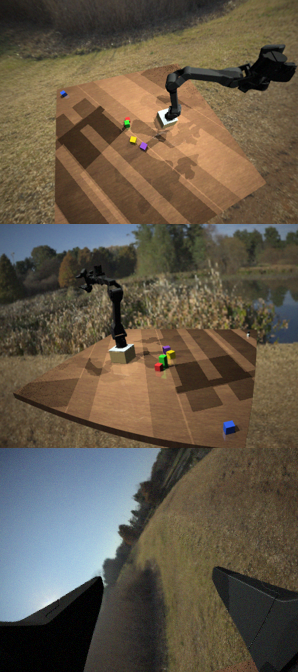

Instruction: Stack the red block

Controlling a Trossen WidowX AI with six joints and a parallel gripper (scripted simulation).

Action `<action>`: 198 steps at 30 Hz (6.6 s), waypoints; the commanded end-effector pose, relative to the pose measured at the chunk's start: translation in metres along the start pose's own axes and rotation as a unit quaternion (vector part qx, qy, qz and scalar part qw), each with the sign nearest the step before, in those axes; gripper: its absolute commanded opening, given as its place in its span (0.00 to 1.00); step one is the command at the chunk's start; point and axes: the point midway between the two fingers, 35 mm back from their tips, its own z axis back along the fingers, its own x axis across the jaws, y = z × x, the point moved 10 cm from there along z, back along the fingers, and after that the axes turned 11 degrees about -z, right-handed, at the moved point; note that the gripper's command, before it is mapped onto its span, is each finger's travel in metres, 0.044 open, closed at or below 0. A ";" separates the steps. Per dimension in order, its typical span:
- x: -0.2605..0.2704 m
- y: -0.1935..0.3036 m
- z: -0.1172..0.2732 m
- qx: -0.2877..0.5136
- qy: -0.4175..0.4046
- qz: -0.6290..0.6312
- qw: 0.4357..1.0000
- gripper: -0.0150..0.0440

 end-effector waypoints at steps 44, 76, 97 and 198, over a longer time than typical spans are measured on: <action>-0.113 -0.102 0.264 -0.391 0.451 0.129 0.792 1.00; -0.140 0.034 0.489 -0.379 0.757 -0.009 0.532 1.00; -0.135 0.215 0.556 -0.226 0.833 -0.178 0.472 1.00; -0.220 0.475 0.491 -0.096 0.733 -0.311 0.597 0.64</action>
